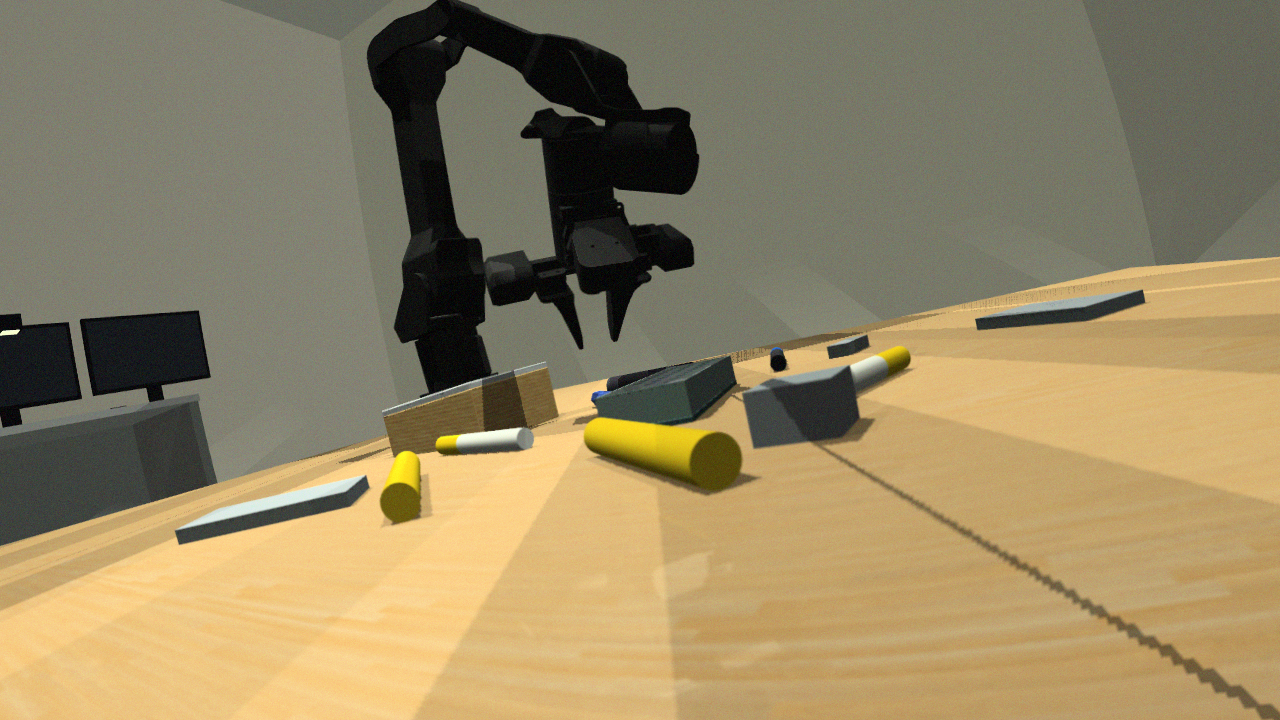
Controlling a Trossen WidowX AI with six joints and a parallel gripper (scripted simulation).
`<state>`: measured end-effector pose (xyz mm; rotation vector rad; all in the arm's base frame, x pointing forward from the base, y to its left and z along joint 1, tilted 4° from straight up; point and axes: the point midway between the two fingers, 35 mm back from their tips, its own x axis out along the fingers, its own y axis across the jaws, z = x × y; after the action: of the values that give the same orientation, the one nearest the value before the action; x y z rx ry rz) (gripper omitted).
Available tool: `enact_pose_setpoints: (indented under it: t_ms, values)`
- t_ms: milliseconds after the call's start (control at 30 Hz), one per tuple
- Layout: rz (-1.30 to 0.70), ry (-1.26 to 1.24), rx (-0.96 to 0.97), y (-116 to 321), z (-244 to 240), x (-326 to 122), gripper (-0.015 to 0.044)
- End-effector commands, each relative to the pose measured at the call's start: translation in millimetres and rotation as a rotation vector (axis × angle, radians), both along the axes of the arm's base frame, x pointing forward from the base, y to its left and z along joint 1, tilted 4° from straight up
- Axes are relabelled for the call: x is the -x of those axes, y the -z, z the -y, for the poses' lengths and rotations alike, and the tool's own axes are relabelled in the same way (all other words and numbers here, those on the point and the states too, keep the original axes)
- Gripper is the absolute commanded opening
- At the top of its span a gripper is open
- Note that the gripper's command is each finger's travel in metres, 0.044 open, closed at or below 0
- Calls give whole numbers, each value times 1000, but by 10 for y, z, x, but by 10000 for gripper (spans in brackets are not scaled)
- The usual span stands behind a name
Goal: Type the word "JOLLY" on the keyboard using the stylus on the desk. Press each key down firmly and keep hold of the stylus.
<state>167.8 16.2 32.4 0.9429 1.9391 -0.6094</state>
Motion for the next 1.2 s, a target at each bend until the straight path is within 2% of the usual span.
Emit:
enact_pose_setpoints:
  t_ms: [0, 1167]
  values:
    - [-4, 10, -4, 33, -5, -3, 150]
    - [-4, 10, -4, 305, -12, 3, 150]
